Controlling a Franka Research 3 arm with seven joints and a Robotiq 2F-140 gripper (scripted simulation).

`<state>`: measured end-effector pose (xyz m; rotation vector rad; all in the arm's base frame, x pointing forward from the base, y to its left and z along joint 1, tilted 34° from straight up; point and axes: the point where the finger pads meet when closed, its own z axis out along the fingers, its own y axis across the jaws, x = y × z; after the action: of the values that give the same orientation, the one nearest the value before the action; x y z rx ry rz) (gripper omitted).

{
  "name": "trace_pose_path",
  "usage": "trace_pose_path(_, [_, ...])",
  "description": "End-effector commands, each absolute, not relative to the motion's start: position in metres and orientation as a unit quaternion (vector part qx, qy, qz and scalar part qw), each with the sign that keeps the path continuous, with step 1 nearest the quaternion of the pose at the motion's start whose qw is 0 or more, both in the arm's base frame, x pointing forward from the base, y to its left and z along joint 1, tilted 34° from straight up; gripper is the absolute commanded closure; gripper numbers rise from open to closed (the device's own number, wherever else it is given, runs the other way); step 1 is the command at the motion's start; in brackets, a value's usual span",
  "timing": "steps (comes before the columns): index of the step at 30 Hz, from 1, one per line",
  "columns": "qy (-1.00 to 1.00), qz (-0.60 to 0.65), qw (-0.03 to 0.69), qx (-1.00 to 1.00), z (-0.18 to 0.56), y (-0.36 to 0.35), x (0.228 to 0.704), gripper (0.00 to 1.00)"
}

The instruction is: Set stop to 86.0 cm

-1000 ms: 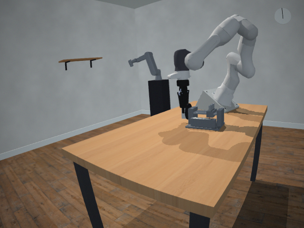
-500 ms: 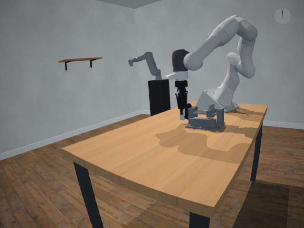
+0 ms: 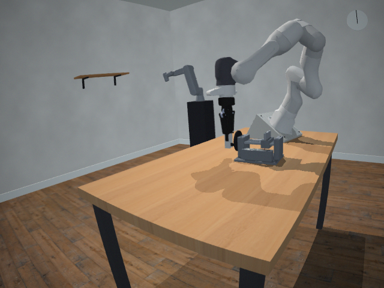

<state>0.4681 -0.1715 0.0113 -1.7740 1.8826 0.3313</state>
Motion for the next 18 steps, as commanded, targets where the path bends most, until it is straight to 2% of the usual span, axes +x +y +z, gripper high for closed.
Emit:
trace_pose_path(1, [0.701, 0.126, 0.263, -0.651, 0.025, -0.180, 0.466, 0.96])
trace_pose_path(18, [0.701, 0.126, 0.263, -0.651, 0.044, -0.191, 0.440, 0.96])
